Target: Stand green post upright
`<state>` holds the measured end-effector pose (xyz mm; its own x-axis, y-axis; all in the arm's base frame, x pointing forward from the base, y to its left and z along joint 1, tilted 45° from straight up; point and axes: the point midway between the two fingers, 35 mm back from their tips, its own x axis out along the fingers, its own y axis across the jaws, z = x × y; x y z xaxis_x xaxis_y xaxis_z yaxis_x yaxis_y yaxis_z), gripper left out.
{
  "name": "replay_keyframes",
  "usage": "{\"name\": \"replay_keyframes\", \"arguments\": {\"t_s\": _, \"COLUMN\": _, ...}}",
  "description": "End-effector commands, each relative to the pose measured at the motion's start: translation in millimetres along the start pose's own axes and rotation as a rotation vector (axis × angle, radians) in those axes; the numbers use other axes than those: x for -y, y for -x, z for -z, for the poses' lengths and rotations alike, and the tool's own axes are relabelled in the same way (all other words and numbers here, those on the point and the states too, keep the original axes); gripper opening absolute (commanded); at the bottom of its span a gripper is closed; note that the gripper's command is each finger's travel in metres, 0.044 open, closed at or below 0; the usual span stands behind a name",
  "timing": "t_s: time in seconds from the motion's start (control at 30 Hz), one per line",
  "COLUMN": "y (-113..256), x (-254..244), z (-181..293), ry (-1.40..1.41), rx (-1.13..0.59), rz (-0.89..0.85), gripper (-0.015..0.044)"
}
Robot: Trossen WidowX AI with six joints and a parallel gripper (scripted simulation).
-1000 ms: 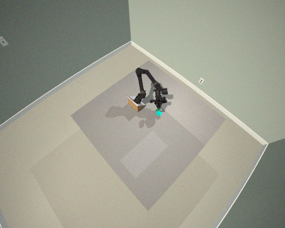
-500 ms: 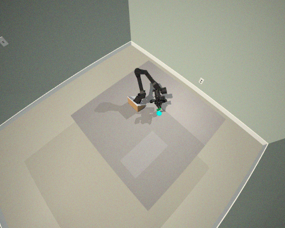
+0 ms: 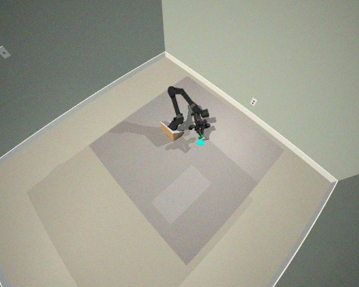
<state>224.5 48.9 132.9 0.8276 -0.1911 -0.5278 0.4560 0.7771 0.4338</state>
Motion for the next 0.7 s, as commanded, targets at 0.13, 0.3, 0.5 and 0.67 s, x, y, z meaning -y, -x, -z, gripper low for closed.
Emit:
{"name": "replay_keyframes", "arguments": {"t_s": 0.13, "y": 2.9, "x": 0.0, "z": -1.9, "ry": -0.049, "rx": 0.045, "rz": -0.024, "gripper": 0.0022}}
{"name": "replay_keyframes", "arguments": {"t_s": 0.3, "y": 4.8, "x": -0.5, "z": -2.9, "ry": -0.078, "rx": 0.068, "rz": -0.040, "gripper": 0.0022}}
{"name": "replay_keyframes", "arguments": {"t_s": 0.5, "y": 7.1, "x": -1.0, "z": -4.1, "ry": -0.112, "rx": 0.095, "rz": -0.060, "gripper": 0.0022}}
{"name": "replay_keyframes", "arguments": {"t_s": 0.67, "y": 9.1, "x": -1.2, "z": -5.0, "ry": -0.143, "rx": 0.117, "rz": -0.076, "gripper": 0.0022}}
